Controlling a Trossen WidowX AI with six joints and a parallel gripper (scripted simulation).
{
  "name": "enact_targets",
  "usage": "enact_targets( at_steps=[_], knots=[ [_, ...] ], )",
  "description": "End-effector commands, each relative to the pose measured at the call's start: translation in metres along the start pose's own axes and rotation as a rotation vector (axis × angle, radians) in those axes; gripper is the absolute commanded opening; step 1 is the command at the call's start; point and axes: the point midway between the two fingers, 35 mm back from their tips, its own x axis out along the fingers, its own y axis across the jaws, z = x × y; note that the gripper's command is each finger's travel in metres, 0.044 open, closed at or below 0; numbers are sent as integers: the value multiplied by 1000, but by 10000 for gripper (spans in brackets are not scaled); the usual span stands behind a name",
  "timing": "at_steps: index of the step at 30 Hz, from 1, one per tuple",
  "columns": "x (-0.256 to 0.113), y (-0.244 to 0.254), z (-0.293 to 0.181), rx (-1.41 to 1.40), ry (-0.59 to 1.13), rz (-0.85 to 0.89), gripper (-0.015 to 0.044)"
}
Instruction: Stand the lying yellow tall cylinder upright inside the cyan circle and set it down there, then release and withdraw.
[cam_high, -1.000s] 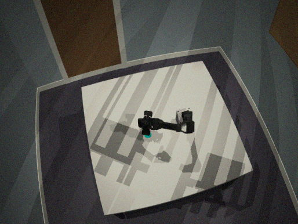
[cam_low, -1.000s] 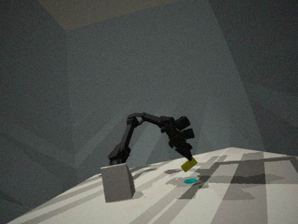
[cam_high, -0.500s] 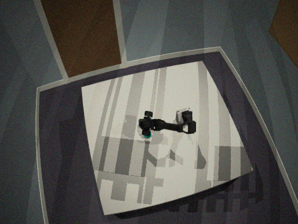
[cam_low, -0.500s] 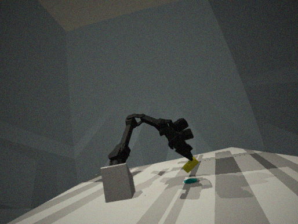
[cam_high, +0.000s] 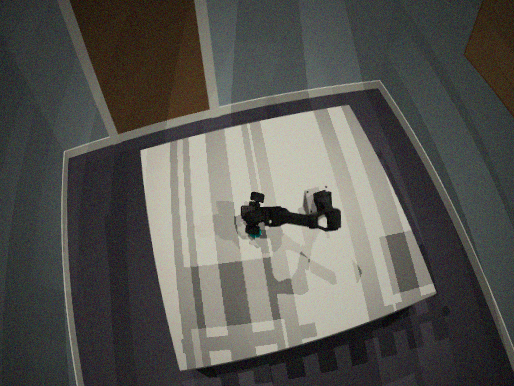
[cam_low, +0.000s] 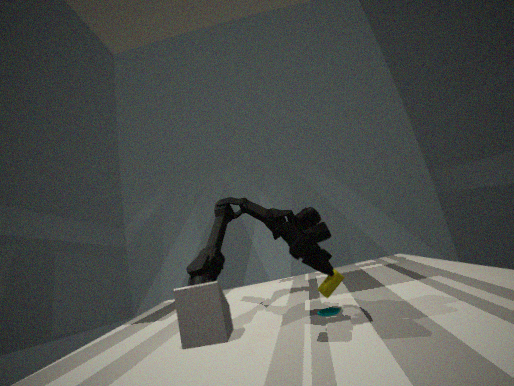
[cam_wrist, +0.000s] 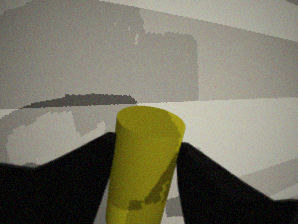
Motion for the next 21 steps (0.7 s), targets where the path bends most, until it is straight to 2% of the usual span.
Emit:
enact_targets(
  at_steps=[1, 21],
  knots=[
    [-2, 0, 1, 8, -37, -6, 105],
    [-6, 3, 1, 40, -173, -7, 105]
  ],
)
